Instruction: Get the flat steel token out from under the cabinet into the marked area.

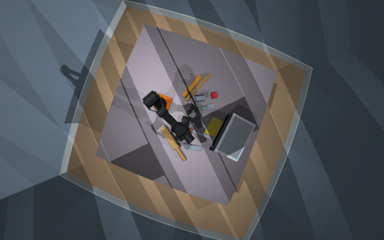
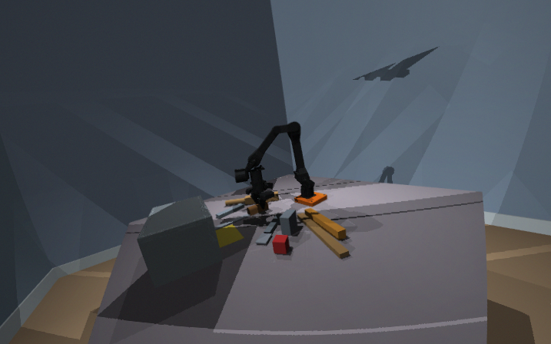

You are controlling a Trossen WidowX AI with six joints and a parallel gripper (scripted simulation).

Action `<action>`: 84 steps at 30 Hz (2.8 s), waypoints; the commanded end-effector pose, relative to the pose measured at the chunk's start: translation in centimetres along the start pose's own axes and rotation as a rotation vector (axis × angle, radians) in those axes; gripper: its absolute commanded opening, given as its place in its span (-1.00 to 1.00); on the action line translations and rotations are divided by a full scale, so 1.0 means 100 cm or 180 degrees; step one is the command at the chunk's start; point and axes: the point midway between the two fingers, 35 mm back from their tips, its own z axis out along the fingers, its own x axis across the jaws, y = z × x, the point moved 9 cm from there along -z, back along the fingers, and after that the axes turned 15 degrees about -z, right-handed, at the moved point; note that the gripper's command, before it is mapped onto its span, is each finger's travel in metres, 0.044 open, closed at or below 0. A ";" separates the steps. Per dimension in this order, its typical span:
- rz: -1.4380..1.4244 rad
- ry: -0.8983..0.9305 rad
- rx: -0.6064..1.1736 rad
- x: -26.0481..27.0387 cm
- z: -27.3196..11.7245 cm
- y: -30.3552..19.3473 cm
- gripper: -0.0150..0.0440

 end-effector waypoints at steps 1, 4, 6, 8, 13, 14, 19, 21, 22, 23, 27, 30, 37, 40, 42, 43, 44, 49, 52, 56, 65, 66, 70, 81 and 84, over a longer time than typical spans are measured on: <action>-0.0002 -0.0004 -0.0005 -0.002 0.001 0.007 -0.49; -0.0002 -0.0004 -0.0006 -0.003 0.001 0.012 -0.49; -0.0002 -0.0004 -0.0006 -0.003 0.001 0.015 -0.49; -0.0002 -0.0004 -0.0007 -0.004 0.001 0.017 -0.49; -0.0002 -0.0004 -0.0008 -0.005 0.001 0.024 -0.49; -0.0001 -0.0003 -0.0007 -0.005 0.001 0.023 -0.49; -0.0006 -0.0001 -0.0005 -0.004 0.000 0.021 -0.49; -0.0016 -0.0002 -0.0006 -0.003 -0.001 0.022 -0.49; -0.0021 -0.0002 -0.0007 -0.002 -0.002 0.023 -0.49; -0.0027 -0.0002 -0.0007 -0.002 -0.002 0.024 -0.49; -0.0014 -0.0007 -0.0003 -0.003 -0.001 0.023 -0.22; -0.0014 -0.0007 -0.0003 -0.003 -0.001 0.023 0.04; -0.0014 -0.0004 -0.0008 -0.003 -0.001 0.022 0.28; -0.0014 -0.0004 -0.0008 -0.003 -0.001 0.022 0.42; -0.0015 -0.0004 -0.0008 -0.003 -0.001 0.022 0.42; -0.0015 -0.0004 -0.0008 -0.003 -0.001 0.022 0.42; -0.0015 -0.0004 -0.0008 -0.003 -0.001 0.022 0.42; -0.0017 -0.0004 -0.0008 -0.003 -0.001 0.022 0.42; -0.0015 -0.0004 -0.0008 -0.003 0.001 0.023 0.42; -0.0018 -0.0005 -0.0002 -0.003 0.000 0.022 0.25; -0.0018 -0.0005 -0.0002 -0.003 0.000 0.022 -0.16; -0.0018 -0.0005 -0.0002 -0.003 0.000 0.022 -0.18; -0.0018 -0.0005 -0.0002 -0.003 0.000 0.022 -0.47; -0.0030 -0.0004 -0.0002 -0.001 -0.001 0.014 -0.49; -0.0034 -0.0004 -0.0002 0.001 -0.001 0.010 -0.49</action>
